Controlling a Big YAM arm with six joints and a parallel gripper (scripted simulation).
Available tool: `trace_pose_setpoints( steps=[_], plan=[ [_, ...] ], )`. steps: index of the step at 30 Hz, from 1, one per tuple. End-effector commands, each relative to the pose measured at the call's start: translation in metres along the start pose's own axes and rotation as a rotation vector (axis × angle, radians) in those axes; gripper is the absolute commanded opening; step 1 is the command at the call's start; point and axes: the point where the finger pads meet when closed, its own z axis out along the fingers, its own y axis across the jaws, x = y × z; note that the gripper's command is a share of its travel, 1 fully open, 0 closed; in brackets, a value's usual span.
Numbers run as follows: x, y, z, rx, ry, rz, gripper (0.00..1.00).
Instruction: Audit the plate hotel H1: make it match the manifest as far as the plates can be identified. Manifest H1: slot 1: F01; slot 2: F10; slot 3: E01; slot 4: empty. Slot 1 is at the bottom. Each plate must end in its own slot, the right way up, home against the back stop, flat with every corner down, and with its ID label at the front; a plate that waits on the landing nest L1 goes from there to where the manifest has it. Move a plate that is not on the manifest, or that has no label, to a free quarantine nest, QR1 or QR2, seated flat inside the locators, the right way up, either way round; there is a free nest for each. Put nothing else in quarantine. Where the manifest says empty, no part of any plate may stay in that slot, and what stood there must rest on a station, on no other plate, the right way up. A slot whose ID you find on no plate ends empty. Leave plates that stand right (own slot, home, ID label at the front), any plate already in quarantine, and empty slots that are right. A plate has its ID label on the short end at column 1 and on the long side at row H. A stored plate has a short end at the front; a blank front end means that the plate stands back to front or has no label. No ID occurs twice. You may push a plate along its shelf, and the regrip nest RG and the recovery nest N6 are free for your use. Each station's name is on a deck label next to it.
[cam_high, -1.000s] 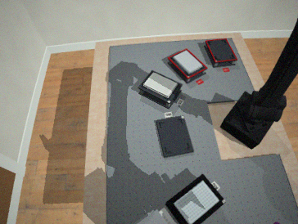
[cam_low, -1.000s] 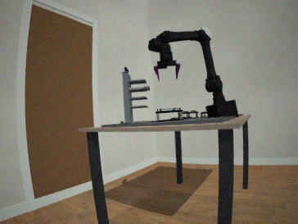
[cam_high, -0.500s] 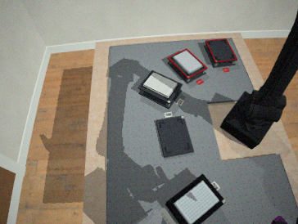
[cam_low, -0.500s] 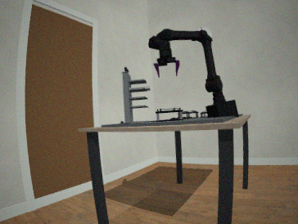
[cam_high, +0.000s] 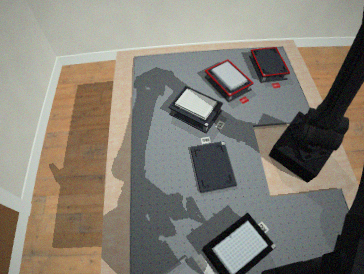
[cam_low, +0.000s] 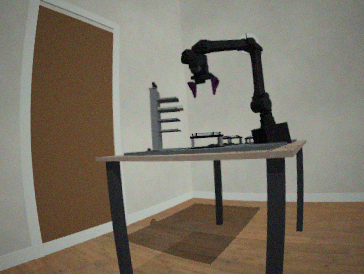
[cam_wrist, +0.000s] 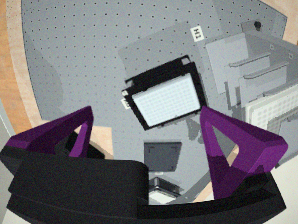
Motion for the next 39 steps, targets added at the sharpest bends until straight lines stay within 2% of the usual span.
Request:
trace_pose_setpoints(
  steps=[1, 3, 4, 17, 19, 20, 22, 34, 36, 37, 39],
  plan=[
    [0.005, -0.009, -0.010, 0.022, -0.037, 0.107, 1.00],
    [0.008, -0.010, -0.005, 0.014, -0.024, 0.129, 1.00],
    [0.012, -0.012, -0.010, 0.021, -0.037, 0.153, 1.00],
    [0.051, -0.030, -0.009, 0.020, -0.036, 0.455, 1.00],
    [0.051, -0.030, -0.009, 0.020, -0.036, 0.455, 1.00],
    [0.054, -0.031, -0.004, 0.013, -0.022, 0.478, 1.00],
    [0.061, -0.034, -0.009, 0.019, -0.035, 0.525, 1.00],
    [0.098, -0.049, -0.009, 0.017, -0.030, 0.804, 1.00],
    [0.098, -0.049, -0.009, 0.017, -0.030, 0.804, 1.00],
    [0.099, -0.051, 0.002, 0.003, 0.000, 0.827, 1.00],
    [0.095, -0.048, 0.002, 0.002, -0.002, 0.862, 1.00]
  ],
)
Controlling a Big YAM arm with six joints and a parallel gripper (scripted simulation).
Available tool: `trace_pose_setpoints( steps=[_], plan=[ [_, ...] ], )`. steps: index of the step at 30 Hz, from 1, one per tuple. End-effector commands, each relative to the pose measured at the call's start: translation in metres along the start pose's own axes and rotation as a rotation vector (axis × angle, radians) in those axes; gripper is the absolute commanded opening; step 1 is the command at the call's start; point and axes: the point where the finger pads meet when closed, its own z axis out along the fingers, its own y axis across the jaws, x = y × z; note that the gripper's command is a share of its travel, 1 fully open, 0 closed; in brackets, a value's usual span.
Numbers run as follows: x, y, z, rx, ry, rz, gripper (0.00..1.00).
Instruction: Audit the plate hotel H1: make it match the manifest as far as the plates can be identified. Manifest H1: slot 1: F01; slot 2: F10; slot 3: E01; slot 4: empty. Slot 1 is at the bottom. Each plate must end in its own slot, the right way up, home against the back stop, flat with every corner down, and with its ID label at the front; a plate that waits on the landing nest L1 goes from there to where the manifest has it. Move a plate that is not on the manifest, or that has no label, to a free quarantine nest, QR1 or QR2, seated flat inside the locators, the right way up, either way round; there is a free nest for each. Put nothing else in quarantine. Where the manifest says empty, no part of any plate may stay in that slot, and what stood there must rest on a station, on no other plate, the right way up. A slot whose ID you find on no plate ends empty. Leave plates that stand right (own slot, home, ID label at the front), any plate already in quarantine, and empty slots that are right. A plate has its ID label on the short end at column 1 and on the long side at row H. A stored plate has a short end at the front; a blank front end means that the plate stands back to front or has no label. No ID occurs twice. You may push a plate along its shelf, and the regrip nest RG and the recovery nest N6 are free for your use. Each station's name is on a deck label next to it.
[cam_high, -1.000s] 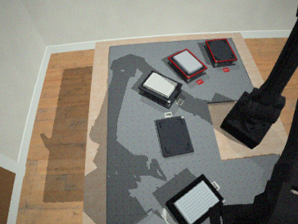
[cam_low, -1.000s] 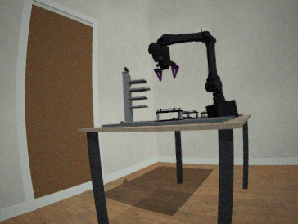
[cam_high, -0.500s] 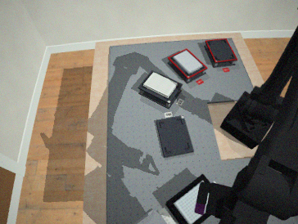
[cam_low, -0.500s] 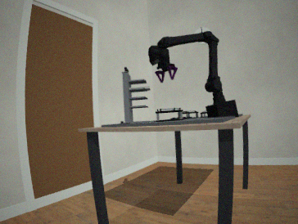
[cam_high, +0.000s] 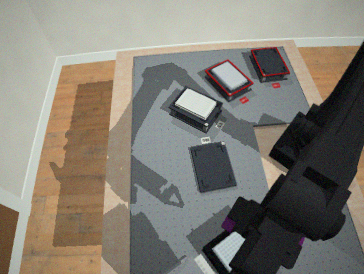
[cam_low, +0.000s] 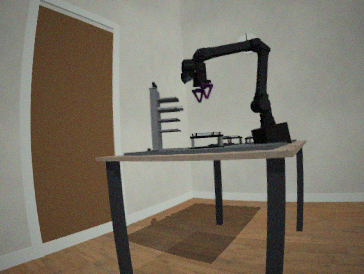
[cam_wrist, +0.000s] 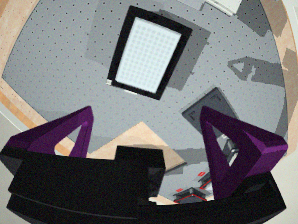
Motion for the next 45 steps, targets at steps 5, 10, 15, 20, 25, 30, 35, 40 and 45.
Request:
trace_pose_setpoints(
  steps=[5, 10, 15, 20, 25, 30, 35, 40, 45],
  plan=[
    [-0.002, 0.001, -0.002, -0.004, -0.012, 0.191, 1.00],
    [-0.002, 0.001, -0.002, -0.004, -0.012, 0.308, 1.00],
    [-0.004, 0.001, 0.006, -0.004, -0.008, 0.362, 1.00],
    [-0.004, 0.000, 0.023, -0.003, -0.008, 0.364, 1.00],
    [-0.004, -0.001, 0.040, -0.003, -0.008, 0.366, 1.00],
    [-0.004, -0.001, 0.053, -0.003, -0.007, 0.368, 1.00],
    [-0.003, -0.002, 0.066, -0.003, -0.007, 0.364, 1.00],
    [-0.003, -0.003, 0.083, -0.002, -0.007, 0.364, 1.00],
    [-0.003, -0.003, 0.100, -0.002, -0.006, 0.364, 1.00]
  ],
)
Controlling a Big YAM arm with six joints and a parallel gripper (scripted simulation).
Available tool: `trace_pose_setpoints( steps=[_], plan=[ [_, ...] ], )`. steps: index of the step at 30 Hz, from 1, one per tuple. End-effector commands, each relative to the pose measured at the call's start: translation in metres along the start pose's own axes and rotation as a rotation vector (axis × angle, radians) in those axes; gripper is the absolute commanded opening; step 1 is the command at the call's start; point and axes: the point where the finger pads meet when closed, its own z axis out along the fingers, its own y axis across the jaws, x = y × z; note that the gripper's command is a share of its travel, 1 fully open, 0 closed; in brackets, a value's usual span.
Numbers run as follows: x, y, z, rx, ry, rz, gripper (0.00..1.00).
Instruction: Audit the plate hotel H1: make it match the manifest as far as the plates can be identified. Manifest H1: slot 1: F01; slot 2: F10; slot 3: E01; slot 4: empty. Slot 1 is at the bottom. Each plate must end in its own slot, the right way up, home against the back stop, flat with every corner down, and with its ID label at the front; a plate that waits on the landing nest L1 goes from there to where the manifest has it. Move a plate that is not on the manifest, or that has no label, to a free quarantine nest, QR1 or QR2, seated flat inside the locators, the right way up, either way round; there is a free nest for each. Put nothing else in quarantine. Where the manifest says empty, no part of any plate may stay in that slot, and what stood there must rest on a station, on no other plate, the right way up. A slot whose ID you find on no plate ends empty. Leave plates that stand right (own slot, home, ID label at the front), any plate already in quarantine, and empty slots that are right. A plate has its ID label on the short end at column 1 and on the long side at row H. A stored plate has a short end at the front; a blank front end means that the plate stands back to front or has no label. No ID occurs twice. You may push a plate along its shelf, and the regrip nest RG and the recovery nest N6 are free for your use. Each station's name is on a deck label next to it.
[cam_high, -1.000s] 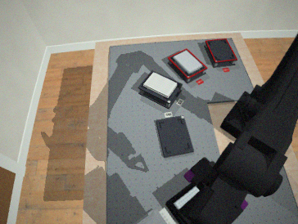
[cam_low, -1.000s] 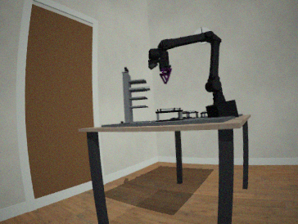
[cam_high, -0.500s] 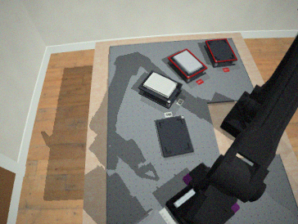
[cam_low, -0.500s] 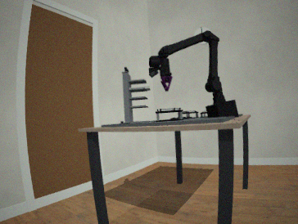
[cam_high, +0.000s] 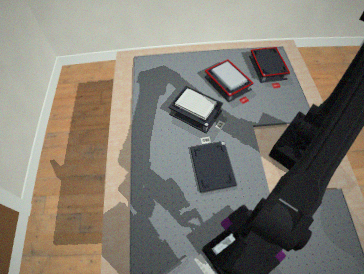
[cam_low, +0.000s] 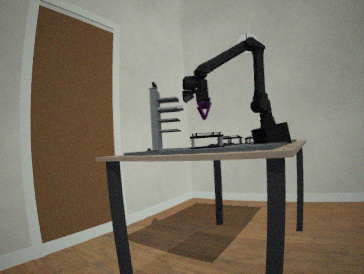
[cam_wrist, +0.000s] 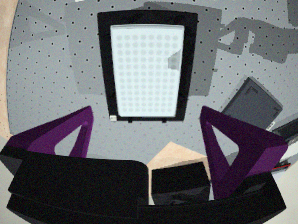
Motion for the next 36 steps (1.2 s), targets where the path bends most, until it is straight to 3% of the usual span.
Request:
trace_pose_setpoints(
  steps=[1, 4, 6, 8, 9, 28, 29, 36],
  plan=[
    [-0.006, -0.003, 0.009, -0.005, -0.017, 0.014, 1.00],
    [-0.007, -0.003, 0.008, -0.009, -0.031, 0.015, 1.00],
    [-0.006, -0.003, 0.017, -0.005, -0.017, 0.014, 1.00],
    [-0.007, -0.003, 0.013, -0.008, -0.028, 0.015, 1.00],
    [-0.015, 0.003, 0.003, -0.014, -0.047, 0.004, 1.00],
    [-0.015, 0.003, 0.003, -0.014, -0.047, 0.004, 1.00],
    [-0.006, -0.003, 0.017, -0.006, -0.020, 0.014, 1.00],
    [-0.006, -0.003, 0.027, -0.005, -0.016, 0.013, 1.00]
  ],
)
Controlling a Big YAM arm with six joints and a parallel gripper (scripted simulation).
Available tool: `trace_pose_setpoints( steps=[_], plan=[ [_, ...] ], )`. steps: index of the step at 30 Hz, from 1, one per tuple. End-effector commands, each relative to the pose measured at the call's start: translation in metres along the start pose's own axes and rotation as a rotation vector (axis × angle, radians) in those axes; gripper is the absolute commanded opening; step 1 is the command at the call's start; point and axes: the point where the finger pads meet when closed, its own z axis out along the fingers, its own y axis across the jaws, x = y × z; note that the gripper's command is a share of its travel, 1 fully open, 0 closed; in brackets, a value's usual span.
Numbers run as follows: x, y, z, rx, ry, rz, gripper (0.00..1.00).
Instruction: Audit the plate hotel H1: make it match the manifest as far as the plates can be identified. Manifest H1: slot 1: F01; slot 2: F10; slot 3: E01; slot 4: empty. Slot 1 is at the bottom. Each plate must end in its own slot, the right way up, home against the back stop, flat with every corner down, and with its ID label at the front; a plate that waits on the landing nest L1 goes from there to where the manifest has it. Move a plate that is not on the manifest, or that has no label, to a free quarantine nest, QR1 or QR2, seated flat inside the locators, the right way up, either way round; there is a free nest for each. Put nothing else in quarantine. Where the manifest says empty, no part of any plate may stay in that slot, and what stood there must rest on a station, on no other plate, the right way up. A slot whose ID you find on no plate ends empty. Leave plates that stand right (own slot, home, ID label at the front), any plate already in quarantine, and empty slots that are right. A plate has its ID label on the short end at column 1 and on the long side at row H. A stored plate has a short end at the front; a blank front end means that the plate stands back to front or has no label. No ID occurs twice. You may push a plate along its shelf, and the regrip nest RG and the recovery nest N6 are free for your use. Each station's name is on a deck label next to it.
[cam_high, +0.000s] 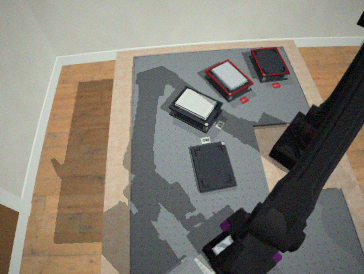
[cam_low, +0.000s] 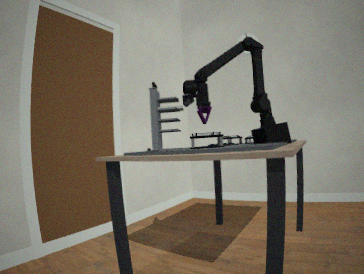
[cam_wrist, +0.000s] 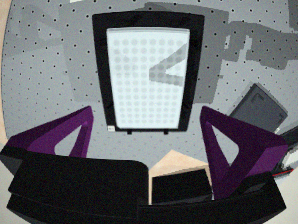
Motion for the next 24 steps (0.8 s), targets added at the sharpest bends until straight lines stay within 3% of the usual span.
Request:
trace_pose_setpoints(
  steps=[1, 16, 19, 24],
  plan=[
    [-0.005, -0.004, 0.004, -0.003, -0.009, 0.013, 1.00],
    [-0.004, -0.004, 0.024, -0.003, -0.009, 0.011, 1.00],
    [-0.006, -0.004, 0.019, -0.007, -0.026, 0.011, 1.00],
    [-0.004, -0.004, 0.032, -0.003, -0.009, 0.010, 1.00]
  ],
)
